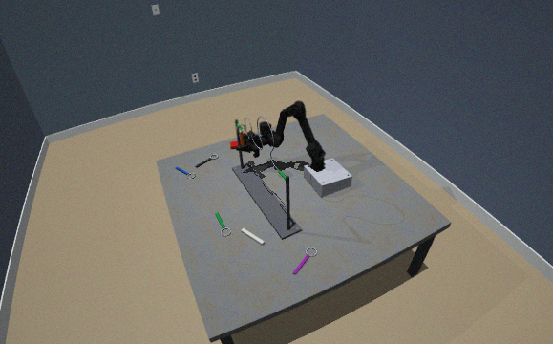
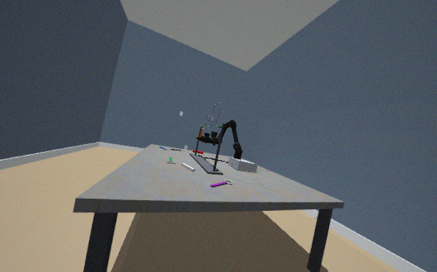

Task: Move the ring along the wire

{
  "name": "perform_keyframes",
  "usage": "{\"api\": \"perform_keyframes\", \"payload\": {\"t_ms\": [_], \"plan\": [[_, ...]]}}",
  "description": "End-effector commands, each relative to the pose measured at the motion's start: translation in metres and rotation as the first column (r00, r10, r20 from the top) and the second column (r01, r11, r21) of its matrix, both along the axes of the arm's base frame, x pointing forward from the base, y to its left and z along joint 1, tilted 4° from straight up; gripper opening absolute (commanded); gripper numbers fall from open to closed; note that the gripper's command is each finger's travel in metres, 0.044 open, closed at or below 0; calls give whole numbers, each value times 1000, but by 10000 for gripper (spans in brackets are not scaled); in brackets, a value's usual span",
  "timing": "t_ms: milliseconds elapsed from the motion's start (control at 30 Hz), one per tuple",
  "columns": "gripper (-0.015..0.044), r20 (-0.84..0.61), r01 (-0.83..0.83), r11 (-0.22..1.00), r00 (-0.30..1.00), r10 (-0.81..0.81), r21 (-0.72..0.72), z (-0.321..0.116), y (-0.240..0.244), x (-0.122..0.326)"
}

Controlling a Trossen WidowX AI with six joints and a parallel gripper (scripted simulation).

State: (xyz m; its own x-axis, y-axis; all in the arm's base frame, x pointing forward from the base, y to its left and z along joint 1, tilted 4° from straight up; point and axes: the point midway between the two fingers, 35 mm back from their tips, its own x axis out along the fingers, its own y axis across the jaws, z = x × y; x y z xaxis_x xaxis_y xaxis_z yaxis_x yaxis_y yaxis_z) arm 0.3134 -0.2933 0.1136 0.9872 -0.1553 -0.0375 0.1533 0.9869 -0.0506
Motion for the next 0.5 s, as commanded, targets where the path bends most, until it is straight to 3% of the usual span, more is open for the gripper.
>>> {"api": "perform_keyframes", "payload": {"t_ms": [0,467], "plan": [[-150,3,3,1000,1000,-3,3,1,0,0],[-150,2,4,1000,1000,-4,4,1,6,1]]}}
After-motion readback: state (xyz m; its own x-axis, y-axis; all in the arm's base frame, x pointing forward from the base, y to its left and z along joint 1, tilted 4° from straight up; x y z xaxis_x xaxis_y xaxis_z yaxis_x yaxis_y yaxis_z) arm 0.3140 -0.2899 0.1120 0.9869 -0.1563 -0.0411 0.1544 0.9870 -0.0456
